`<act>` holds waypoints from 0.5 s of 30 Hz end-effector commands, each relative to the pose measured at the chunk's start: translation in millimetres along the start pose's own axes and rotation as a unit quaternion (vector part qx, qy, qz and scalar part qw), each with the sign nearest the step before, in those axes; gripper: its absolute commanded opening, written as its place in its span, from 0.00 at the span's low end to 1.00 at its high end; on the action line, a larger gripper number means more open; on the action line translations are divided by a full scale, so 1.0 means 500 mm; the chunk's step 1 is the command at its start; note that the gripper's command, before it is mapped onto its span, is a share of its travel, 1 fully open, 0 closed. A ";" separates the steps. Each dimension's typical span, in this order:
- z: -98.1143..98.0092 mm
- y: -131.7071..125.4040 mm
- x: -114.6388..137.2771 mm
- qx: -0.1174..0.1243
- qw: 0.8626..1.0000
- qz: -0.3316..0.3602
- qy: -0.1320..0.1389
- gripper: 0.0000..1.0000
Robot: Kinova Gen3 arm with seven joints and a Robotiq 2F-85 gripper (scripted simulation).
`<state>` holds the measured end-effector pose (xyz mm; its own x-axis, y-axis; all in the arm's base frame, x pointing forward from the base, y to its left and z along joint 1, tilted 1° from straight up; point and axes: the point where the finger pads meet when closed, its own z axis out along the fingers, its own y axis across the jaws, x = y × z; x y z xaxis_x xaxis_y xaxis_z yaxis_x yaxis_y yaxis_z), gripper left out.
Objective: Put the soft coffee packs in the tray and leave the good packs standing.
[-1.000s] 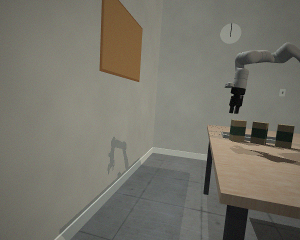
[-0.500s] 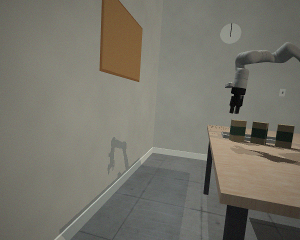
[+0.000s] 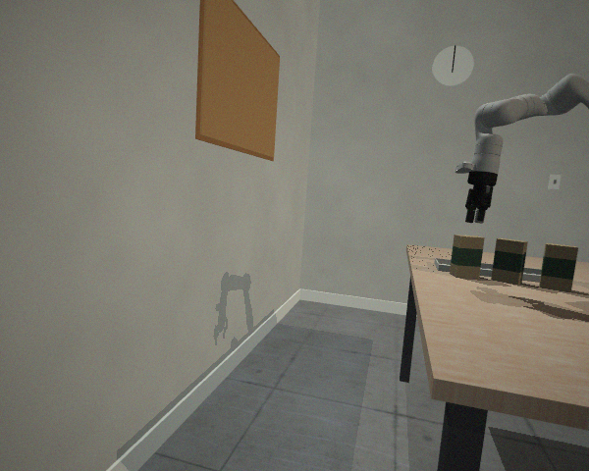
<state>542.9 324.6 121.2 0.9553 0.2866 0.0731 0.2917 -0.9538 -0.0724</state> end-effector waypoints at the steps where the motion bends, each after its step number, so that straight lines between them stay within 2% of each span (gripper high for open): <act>1: -0.031 0.028 -0.034 -0.002 1.000 0.009 0.006 1.00; 10: -0.055 0.089 -0.212 -0.005 0.998 0.060 -0.005 1.00; 12: -0.055 0.089 -0.212 -0.005 0.998 0.060 -0.005 1.00; 15: -0.059 0.115 -0.282 -0.009 0.997 0.082 -0.010 1.00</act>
<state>435.7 250.4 124.5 0.9881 0.1516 0.0246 0.1531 -0.9852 -0.0776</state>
